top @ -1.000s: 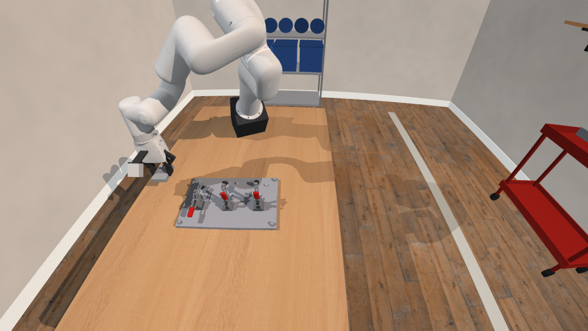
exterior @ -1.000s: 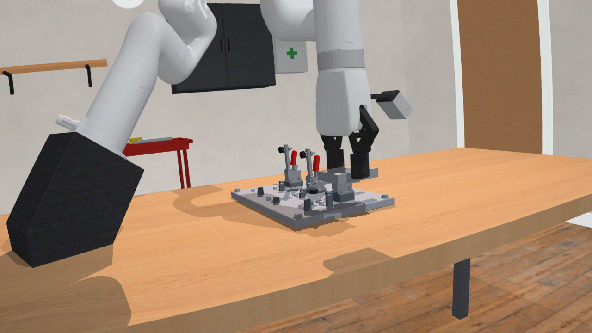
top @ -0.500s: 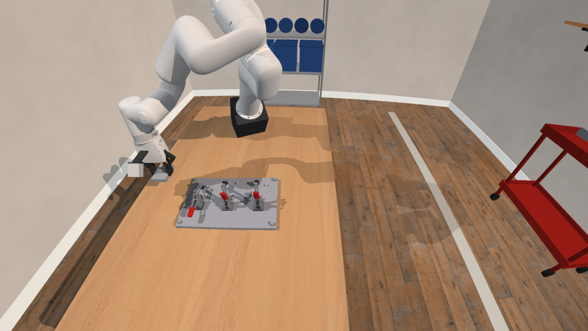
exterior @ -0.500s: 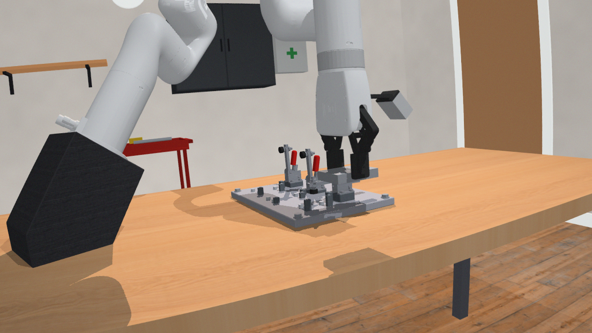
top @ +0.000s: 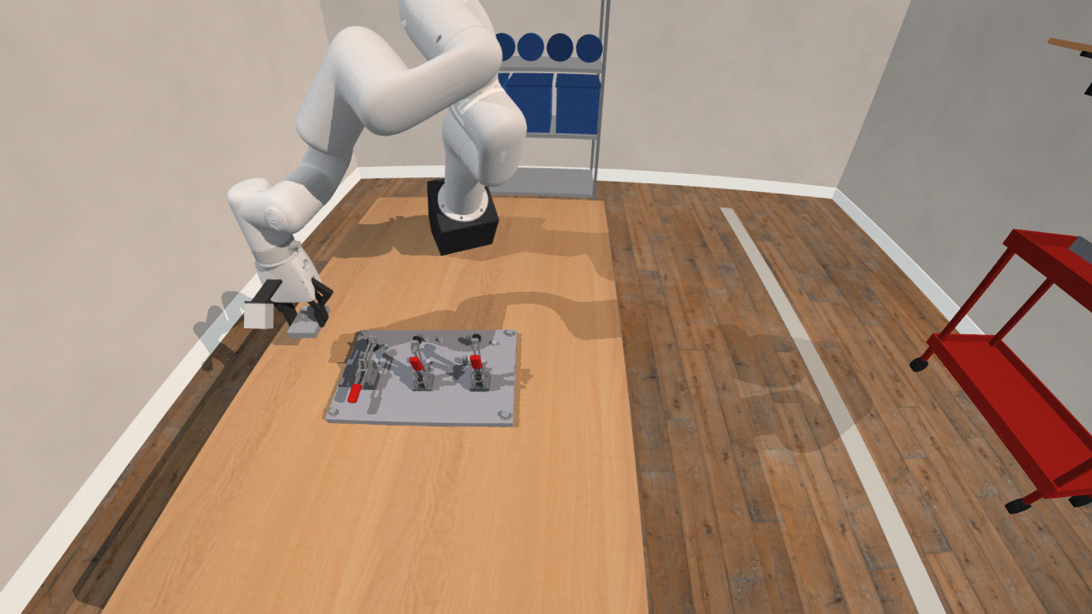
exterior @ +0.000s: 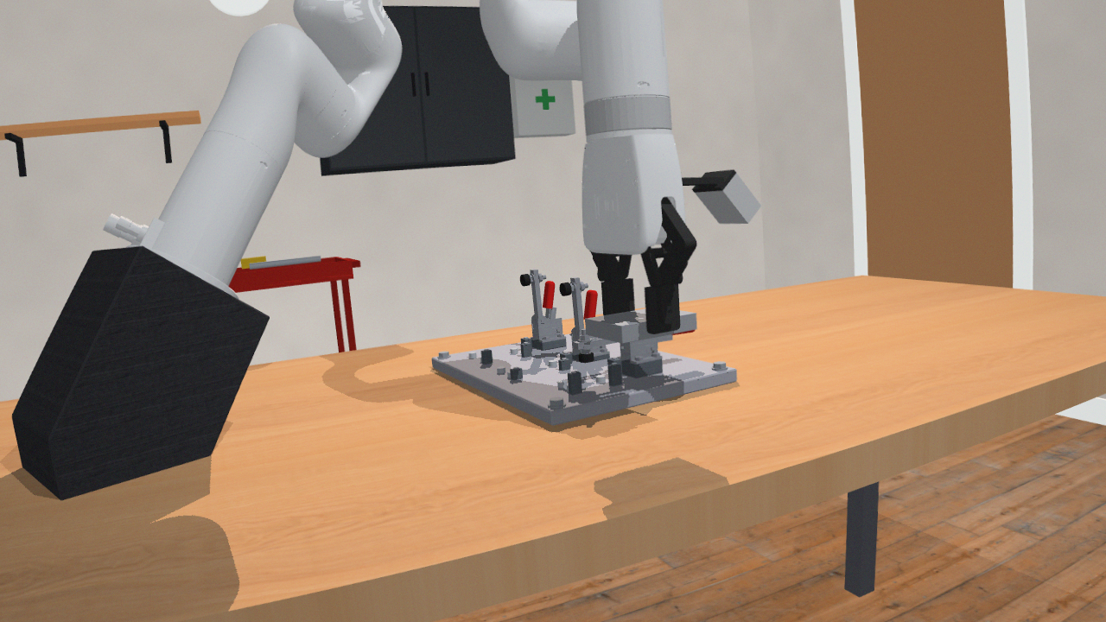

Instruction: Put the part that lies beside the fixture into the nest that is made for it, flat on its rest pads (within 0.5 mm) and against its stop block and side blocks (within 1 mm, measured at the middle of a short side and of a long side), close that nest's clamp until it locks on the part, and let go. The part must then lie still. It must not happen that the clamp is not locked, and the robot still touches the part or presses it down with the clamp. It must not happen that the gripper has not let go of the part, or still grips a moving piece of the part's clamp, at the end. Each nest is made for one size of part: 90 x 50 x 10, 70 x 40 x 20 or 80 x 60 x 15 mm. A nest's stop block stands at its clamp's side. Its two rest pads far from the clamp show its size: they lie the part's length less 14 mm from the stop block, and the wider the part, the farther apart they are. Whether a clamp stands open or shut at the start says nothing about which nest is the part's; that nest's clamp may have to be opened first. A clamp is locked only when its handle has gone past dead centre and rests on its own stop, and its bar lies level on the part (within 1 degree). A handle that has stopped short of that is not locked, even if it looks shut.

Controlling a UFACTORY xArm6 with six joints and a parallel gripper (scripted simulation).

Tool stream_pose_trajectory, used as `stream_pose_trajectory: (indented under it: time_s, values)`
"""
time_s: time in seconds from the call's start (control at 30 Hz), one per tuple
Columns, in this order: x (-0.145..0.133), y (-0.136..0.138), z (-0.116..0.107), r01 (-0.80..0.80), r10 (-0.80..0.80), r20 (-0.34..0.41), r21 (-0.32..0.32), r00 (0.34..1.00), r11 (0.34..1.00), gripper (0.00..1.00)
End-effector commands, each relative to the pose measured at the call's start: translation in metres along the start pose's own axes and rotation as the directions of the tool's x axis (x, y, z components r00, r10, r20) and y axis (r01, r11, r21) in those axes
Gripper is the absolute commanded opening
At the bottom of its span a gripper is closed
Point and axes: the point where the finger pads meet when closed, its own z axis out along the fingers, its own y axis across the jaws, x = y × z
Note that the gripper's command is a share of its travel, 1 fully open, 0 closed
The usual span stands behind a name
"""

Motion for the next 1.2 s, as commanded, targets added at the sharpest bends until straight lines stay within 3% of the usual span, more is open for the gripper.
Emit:
stream_pose_trajectory:
  time_s: [0.0,0.4,0.53,0.63,0.73,1.0,1.1,1.17]
  values:
    - [0.001,-0.013,-0.001,0.001,-0.001,-0.002,-0.004,1.000,1.000,0.00]
    - [0.002,-0.109,0.002,0.001,-0.001,-0.002,-0.004,1.000,1.000,0.00]
    - [0.002,-0.120,0.002,0.001,-0.001,-0.002,-0.004,1.000,1.000,0.00]
    - [0.002,-0.157,0.004,0.001,-0.001,-0.002,-0.004,1.000,1.000,0.00]
    - [0.002,-0.168,0.004,0.001,-0.001,-0.002,-0.004,1.000,1.000,0.00]
    - [0.002,-0.233,0.006,0.001,-0.001,-0.002,-0.004,1.000,1.000,0.00]
    - [0.002,-0.233,0.006,0.001,-0.001,-0.002,-0.004,1.000,1.000,0.00]
    - [0.002,-0.248,0.006,0.001,-0.001,-0.002,-0.004,1.000,1.000,0.00]
